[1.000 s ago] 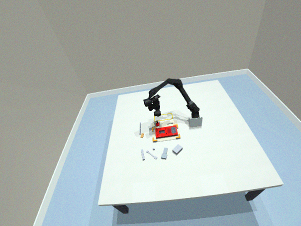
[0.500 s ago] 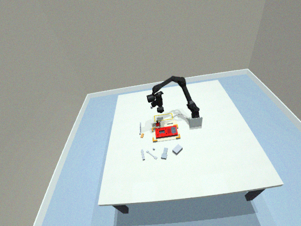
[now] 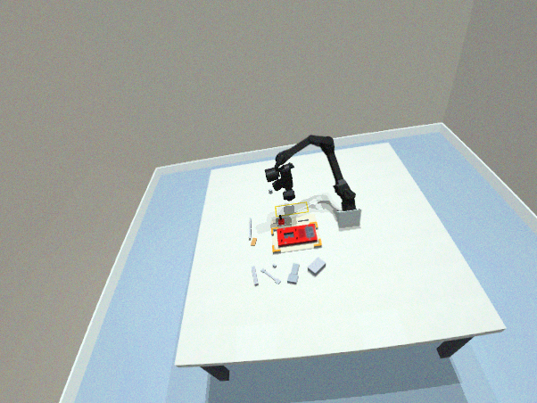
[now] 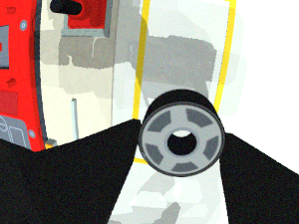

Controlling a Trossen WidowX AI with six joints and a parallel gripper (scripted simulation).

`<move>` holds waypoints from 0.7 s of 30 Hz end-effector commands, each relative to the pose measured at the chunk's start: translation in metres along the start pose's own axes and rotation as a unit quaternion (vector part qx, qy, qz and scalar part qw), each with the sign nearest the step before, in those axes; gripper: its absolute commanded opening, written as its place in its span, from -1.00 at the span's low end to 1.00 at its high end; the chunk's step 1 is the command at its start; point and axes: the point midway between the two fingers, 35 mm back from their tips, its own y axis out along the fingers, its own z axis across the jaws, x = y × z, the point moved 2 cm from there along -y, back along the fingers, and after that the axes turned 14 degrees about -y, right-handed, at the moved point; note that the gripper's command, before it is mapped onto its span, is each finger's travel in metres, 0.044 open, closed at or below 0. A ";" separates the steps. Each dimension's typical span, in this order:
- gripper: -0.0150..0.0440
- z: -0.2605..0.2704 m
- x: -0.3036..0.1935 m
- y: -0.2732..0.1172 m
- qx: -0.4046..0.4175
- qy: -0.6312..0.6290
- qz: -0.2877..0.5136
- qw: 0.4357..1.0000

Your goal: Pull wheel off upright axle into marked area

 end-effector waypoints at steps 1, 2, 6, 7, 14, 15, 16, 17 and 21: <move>-0.49 0.000 0.000 0.006 -0.002 -0.002 -0.001 1.000; -0.49 0.000 0.000 0.009 -0.001 -0.002 -0.001 1.000; -0.49 0.000 0.002 0.026 -0.001 -0.002 -0.002 1.000; -0.49 0.000 0.002 0.031 -0.001 -0.002 -0.002 1.000; -0.49 -0.001 0.002 0.067 -0.002 -0.002 -0.002 1.000; -0.49 -0.001 0.001 0.072 -0.002 -0.002 -0.002 1.000; -0.49 -0.001 0.001 0.078 -0.003 -0.002 -0.002 1.000; -0.49 -0.001 0.000 0.083 -0.003 -0.002 -0.002 1.000; -0.49 -0.002 -0.001 0.090 -0.004 -0.002 -0.001 1.000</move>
